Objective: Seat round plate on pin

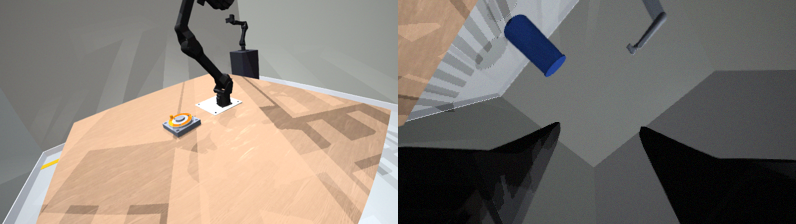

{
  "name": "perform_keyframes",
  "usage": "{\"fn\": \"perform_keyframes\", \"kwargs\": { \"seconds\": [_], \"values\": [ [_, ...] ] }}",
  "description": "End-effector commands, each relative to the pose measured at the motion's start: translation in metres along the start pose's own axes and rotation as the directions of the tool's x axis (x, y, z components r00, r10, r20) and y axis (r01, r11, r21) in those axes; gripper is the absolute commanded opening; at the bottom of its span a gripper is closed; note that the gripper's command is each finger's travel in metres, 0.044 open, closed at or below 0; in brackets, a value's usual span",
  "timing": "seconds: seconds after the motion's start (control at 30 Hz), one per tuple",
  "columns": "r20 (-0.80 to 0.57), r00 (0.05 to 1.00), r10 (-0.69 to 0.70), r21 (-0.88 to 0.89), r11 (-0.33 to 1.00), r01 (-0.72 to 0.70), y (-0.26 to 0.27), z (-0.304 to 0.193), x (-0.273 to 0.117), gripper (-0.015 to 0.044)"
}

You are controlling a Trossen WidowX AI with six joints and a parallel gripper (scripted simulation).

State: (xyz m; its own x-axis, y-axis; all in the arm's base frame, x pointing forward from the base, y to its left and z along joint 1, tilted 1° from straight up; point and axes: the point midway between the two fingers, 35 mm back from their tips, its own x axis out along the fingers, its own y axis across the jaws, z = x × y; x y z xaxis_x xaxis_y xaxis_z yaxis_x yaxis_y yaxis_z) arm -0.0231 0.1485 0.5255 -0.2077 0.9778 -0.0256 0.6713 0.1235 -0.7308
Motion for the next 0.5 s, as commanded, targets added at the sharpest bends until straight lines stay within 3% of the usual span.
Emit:
{"fn": "perform_keyframes", "kwargs": {
  "seconds": [0.0,0.1,0.23,0.3,0.47],
  "values": [
    [0.010,1.000,-0.007,0.002,1.000,0.006,-0.002,0.002,0.000,0.0374],
    [0.150,0.984,-0.095,0.030,0.995,0.091,-0.024,0.037,-0.003,0.0295],
    [0.383,0.896,-0.225,0.092,0.974,0.206,-0.058,0.095,-0.025,0.0190],
    [0.420,0.874,-0.245,0.090,0.969,0.229,-0.061,0.102,-0.030,0.0137],
    [0.640,0.689,-0.340,0.149,0.934,0.324,-0.082,0.153,-0.077,0.0006]
  ]
}}
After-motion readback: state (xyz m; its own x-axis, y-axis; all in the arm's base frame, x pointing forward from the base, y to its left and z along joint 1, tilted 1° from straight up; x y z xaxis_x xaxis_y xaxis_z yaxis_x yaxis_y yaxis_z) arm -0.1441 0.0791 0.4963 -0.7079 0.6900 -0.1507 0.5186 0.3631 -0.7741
